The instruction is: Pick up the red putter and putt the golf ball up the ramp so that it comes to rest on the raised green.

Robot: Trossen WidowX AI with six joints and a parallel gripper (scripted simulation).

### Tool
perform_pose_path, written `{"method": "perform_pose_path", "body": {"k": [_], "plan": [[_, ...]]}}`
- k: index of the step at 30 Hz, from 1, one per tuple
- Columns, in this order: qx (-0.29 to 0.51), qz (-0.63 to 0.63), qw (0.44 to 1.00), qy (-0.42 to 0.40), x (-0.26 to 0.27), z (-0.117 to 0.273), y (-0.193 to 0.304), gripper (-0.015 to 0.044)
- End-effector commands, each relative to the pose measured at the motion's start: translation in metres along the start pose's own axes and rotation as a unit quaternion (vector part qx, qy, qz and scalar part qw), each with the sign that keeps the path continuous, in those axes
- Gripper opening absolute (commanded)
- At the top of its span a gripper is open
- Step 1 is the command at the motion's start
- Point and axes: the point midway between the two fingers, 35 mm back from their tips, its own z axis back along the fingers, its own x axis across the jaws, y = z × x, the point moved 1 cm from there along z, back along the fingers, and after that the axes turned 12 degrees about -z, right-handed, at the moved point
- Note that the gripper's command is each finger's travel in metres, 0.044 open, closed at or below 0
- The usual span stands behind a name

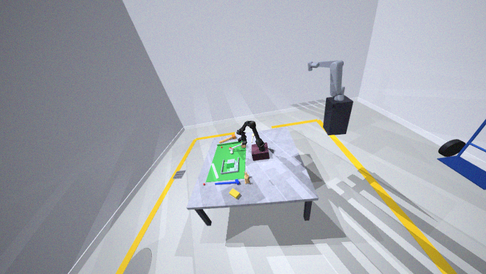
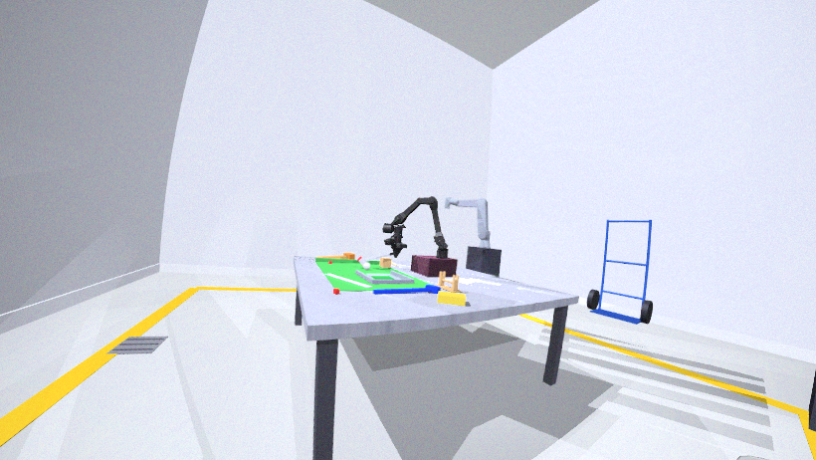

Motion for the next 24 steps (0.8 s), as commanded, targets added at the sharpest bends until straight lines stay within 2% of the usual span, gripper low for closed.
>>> {"method": "perform_pose_path", "body": {"k": [1, 17, 21, 24], "plan": [[-0.001, 0.000, 1.000, 0.000, 0.000, 0.001, 0.000, 0.0000], [0.000, -0.002, 1.000, 0.001, -0.030, -0.003, -0.007, 0.0000], [-0.001, -0.005, 1.000, 0.003, -0.025, -0.001, -0.005, 0.0000], [-0.001, -0.005, 1.000, 0.001, 0.005, 0.000, -0.005, 0.0000]]}}
